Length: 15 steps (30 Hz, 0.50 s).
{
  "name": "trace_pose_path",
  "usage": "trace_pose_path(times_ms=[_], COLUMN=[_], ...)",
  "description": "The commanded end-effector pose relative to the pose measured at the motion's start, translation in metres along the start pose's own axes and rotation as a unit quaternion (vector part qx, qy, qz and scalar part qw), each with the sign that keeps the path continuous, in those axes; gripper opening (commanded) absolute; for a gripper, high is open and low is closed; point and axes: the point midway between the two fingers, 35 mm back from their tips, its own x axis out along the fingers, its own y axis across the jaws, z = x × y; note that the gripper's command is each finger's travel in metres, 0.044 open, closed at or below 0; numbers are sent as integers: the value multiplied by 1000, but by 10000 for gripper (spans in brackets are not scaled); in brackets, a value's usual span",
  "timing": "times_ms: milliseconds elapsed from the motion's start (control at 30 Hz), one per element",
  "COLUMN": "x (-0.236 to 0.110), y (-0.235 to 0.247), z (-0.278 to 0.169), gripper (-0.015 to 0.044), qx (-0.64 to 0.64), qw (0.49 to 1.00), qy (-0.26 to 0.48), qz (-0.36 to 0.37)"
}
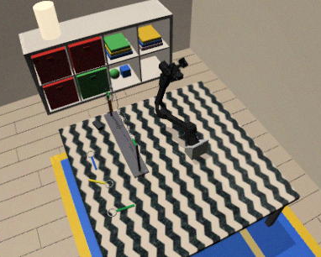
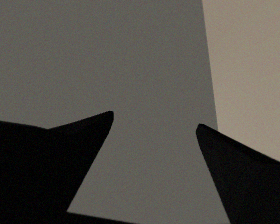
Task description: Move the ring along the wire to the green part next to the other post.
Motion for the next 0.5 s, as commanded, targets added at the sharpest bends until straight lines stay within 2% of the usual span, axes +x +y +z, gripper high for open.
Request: trace_pose_path(times_ms=[0, 267, 467], x=[0, 18, 29], y=[0, 18, 46], z=[0, 0, -1], gripper=[374, 164, 160], qx=[-2, -112, -222], qw=[1000, 993, 970], qy=[0, 3, -3], qz=[1, 44, 100])
